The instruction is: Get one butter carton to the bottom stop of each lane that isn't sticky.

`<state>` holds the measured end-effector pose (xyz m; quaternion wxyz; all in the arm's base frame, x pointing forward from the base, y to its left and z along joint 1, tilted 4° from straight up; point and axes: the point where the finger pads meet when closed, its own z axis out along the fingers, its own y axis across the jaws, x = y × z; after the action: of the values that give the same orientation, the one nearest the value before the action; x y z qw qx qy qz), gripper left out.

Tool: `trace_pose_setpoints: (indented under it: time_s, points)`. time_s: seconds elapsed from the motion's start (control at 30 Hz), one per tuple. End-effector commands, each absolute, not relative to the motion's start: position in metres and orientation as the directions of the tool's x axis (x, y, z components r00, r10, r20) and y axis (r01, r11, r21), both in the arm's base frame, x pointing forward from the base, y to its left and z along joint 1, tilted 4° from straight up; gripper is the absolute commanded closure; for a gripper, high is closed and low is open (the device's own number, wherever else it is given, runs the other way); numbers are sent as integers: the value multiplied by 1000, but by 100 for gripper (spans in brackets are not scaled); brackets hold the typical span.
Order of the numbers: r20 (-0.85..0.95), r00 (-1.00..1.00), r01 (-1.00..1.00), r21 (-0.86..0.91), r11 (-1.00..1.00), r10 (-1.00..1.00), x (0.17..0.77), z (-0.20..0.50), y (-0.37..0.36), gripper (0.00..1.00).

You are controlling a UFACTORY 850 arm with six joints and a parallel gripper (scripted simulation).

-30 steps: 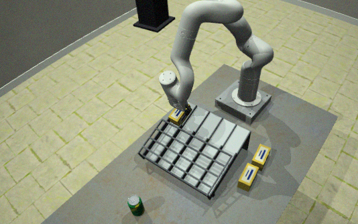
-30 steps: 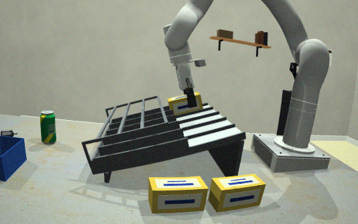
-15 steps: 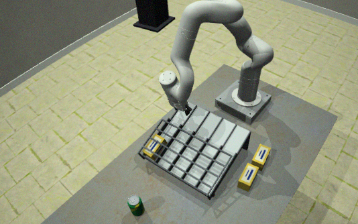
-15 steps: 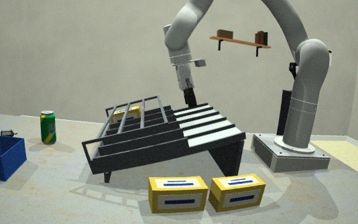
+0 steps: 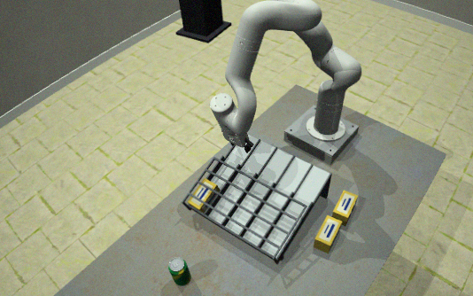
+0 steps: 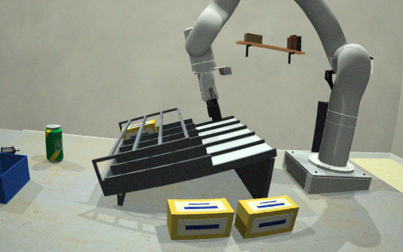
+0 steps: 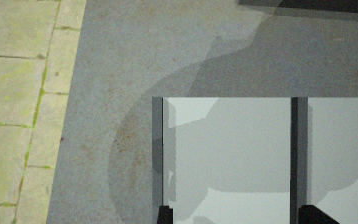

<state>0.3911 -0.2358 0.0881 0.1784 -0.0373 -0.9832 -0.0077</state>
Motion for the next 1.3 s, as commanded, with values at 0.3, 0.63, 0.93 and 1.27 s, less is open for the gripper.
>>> trace_pose_setpoints:
  time_s: [0.3,0.63,0.93,1.27]
  points:
    - [350,-934,76,1,997,71,392,89,-236,22]
    - [350,-934,76,1,997,71,392,89,-236,20]
    - [350,-934,76,1,997,71,392,89,-236,20]
    - [350,-934,76,1,997,71,392,89,-236,19]
